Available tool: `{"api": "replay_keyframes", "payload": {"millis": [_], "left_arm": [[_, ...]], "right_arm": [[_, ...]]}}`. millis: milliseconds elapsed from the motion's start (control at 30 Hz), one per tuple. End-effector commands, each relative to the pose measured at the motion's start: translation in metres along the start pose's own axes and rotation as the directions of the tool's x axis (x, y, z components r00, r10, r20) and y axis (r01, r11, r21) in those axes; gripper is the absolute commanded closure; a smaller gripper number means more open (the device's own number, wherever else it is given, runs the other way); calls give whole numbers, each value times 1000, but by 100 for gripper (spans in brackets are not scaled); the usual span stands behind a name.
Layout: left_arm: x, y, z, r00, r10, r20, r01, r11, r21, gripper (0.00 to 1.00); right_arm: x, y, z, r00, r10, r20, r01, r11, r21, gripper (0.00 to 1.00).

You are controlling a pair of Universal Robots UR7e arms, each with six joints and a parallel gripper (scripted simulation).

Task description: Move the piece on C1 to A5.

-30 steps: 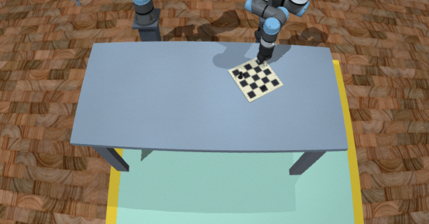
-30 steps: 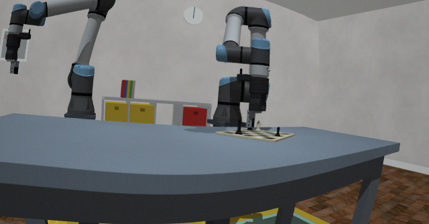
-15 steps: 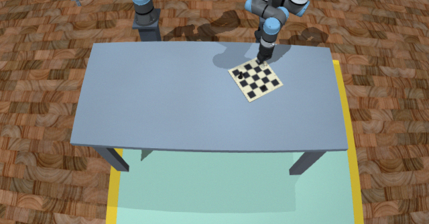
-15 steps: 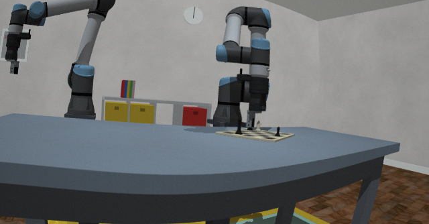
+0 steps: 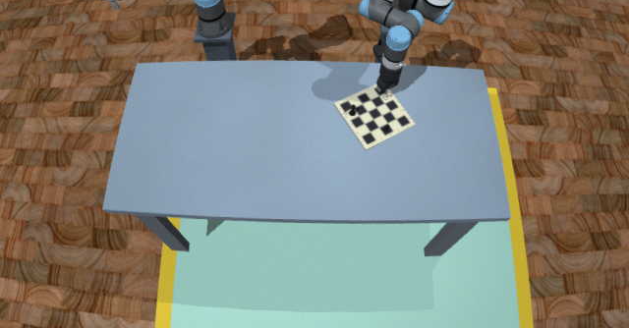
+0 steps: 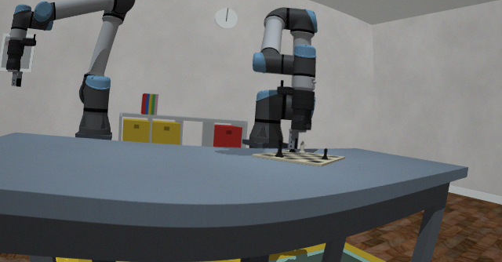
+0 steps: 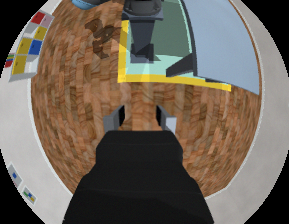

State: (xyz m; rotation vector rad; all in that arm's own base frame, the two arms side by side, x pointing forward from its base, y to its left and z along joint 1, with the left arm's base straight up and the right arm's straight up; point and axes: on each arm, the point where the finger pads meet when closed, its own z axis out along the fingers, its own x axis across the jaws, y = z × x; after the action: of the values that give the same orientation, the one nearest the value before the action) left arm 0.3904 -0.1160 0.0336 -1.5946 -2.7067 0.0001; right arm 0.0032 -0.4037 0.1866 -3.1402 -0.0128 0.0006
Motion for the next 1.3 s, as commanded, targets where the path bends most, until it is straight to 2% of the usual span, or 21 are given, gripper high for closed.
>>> {"api": "replay_keyframes", "payload": {"millis": [0, 67, 100, 233, 267, 800, 967, 1233, 1267], "left_arm": [[0, 0, 0, 1000, 0, 1, 0, 1000, -1, 56], [0, 0, 0, 1000, 0, 1, 0, 1000, -1, 56], [0, 0, 0, 1000, 0, 1, 0, 1000, -1, 42], [0, 0, 0, 1000, 0, 1, 0, 1000, -1, 42], [0, 0, 0, 1000, 0, 1, 0, 1000, -1, 27], [0, 0, -5, 1000, 0, 1, 0, 1000, -1, 27], [0, 0, -23, 1000, 0, 1, 0, 1000, -1, 27], [0, 0, -66, 1000, 0, 1, 0, 1000, -1, 27], [0, 0, -66, 1000, 0, 1, 0, 1000, -1, 27]], "right_arm": [[0, 0, 0, 1000, 0, 0, 0, 1000, -1, 0], [0, 0, 0, 1000, 0, 0, 0, 1000, -1, 0], [0, 0, 0, 1000, 0, 0, 0, 1000, -1, 0], [0, 0, 0, 1000, 0, 0, 0, 1000, -1, 0], [0, 0, 0, 1000, 0, 0, 0, 1000, -1, 0], [0, 0, 0, 1000, 0, 0, 0, 1000, -1, 0], [0, 0, 0, 1000, 0, 0, 0, 1000, -1, 0], [0, 0, 0, 1000, 0, 0, 0, 1000, -1, 0], [0, 0, 0, 1000, 0, 0, 0, 1000, -1, 0]]}}
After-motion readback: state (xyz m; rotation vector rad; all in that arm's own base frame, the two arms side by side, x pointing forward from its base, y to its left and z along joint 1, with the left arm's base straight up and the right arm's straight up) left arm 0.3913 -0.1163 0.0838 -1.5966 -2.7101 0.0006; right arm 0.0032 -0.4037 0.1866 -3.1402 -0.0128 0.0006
